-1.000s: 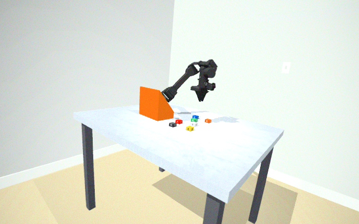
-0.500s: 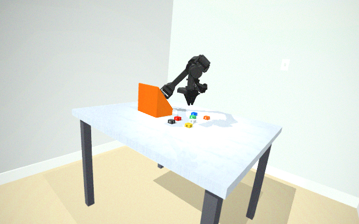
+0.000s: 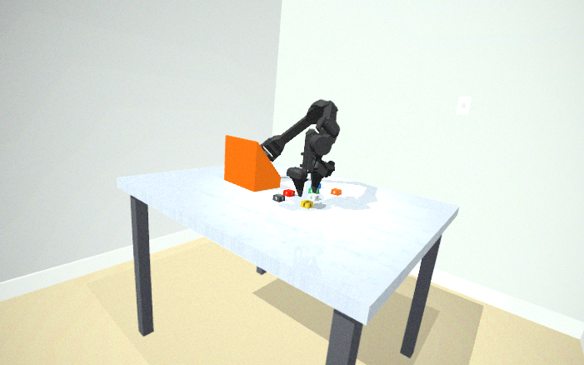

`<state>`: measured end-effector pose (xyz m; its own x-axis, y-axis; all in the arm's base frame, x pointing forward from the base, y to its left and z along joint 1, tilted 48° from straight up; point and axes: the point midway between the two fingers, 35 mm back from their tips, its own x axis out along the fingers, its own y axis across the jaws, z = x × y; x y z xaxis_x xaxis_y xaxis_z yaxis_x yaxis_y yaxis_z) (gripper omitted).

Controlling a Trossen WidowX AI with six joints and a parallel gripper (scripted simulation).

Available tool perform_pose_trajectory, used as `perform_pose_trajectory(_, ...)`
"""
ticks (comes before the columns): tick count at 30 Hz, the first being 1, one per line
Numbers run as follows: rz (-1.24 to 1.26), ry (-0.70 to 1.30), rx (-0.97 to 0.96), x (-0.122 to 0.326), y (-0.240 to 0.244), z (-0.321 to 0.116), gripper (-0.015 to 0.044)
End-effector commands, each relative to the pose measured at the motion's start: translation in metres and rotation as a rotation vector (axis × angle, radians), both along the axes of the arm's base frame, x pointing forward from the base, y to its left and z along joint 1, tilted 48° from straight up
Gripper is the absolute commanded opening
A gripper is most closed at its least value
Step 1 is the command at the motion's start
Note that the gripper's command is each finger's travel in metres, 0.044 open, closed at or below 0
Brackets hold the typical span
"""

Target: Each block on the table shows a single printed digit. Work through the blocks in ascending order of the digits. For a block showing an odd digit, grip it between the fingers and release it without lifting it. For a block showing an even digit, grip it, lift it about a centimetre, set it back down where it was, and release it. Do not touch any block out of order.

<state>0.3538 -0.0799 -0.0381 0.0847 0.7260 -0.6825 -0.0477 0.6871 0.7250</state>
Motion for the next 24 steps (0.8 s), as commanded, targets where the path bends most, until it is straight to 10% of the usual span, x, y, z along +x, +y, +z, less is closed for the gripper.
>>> perform_pose_trajectory(1,-0.014,-0.003,0.001,0.001,0.001,-0.004,0.04)
perform_pose_trajectory(24,-0.014,-0.003,0.003,0.004,0.025,-0.025,0.0374)
